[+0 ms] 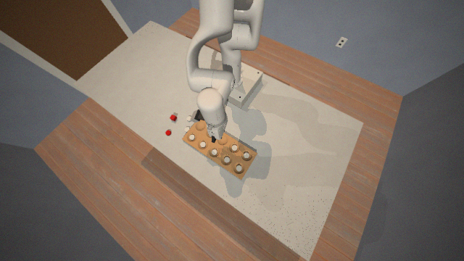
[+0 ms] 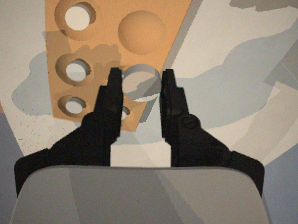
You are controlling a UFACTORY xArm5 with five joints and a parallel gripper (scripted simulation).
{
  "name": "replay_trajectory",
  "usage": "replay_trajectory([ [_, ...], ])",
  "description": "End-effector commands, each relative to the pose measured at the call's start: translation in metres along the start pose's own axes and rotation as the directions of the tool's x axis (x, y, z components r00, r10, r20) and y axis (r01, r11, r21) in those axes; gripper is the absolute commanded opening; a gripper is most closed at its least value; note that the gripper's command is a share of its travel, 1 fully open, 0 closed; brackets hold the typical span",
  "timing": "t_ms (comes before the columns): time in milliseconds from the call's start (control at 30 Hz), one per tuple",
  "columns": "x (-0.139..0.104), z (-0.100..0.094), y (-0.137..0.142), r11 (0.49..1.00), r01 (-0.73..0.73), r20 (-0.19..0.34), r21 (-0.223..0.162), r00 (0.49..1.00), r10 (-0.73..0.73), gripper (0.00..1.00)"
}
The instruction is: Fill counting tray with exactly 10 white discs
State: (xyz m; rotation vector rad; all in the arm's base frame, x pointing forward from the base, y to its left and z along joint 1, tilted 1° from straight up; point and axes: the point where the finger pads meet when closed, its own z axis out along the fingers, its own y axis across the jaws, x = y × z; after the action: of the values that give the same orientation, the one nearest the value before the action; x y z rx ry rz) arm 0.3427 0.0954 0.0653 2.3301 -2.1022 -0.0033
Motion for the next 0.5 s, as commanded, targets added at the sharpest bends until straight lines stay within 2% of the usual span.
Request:
replay_trajectory([
  [0, -0.003, 0.010, -0.001, 1.000, -0.002, 0.001, 0.004, 1.000, 0.002, 0.00],
  [133, -0.004, 0.051, -0.001, 1.000, -0.002, 0.001, 0.005, 1.000, 0.002, 0.00],
  [267, -0.004, 0.078, -0.001, 1.000, -0.002, 0.001, 0.005, 1.000, 0.002, 0.00],
  [467, -0.004, 0.083, -0.001, 1.000, -0.002, 0.001, 0.005, 1.000, 0.002, 0.00],
])
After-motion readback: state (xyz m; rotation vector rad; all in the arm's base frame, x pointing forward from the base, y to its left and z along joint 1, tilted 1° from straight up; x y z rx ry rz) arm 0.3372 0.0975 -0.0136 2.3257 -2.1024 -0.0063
